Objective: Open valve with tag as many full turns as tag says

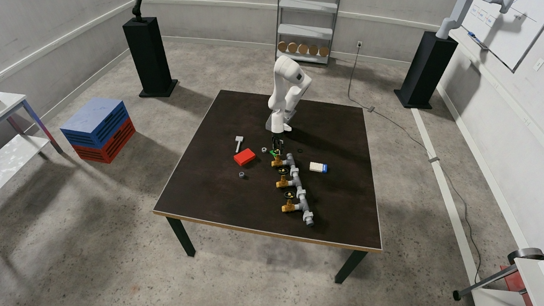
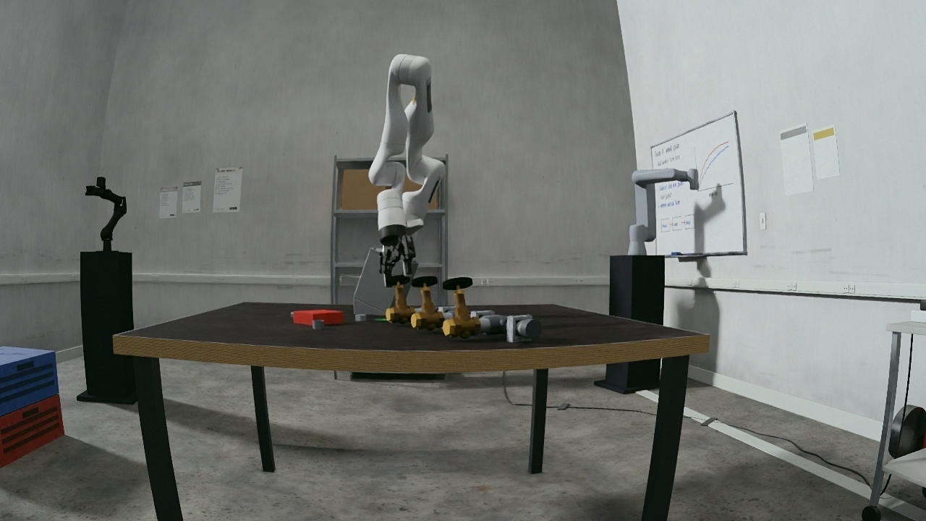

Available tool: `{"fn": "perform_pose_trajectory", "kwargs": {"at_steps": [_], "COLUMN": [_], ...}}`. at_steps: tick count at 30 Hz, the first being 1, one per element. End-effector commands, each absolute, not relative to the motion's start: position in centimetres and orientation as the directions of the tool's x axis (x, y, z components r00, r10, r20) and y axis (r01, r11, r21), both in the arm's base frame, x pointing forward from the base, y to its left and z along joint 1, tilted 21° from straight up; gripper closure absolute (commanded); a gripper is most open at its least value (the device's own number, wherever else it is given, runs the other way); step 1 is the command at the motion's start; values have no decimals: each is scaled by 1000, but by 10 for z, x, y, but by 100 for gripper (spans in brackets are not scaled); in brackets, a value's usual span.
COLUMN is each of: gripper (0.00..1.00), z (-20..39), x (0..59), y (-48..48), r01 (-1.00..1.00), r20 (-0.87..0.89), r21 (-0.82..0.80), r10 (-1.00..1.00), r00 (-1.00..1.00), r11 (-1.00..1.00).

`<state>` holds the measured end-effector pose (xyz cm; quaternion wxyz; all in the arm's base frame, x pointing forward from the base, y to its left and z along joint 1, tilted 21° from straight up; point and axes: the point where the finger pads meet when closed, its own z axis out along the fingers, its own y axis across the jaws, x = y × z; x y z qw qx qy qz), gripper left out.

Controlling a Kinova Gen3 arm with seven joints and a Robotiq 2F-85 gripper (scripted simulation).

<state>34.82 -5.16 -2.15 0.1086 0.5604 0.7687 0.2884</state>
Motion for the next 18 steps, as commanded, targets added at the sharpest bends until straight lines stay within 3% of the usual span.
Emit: {"fn": "perform_pose_trajectory", "kwargs": {"at_steps": [1, 18], "gripper": [0, 0], "z": [-21, -21], "x": [348, 348], "y": [-52, -52], "r01": [833, 874], "r20": [217, 367], "r21": [543, 455], "r10": [939, 930], "r00": [-267, -10], "r11": [111, -170]}}
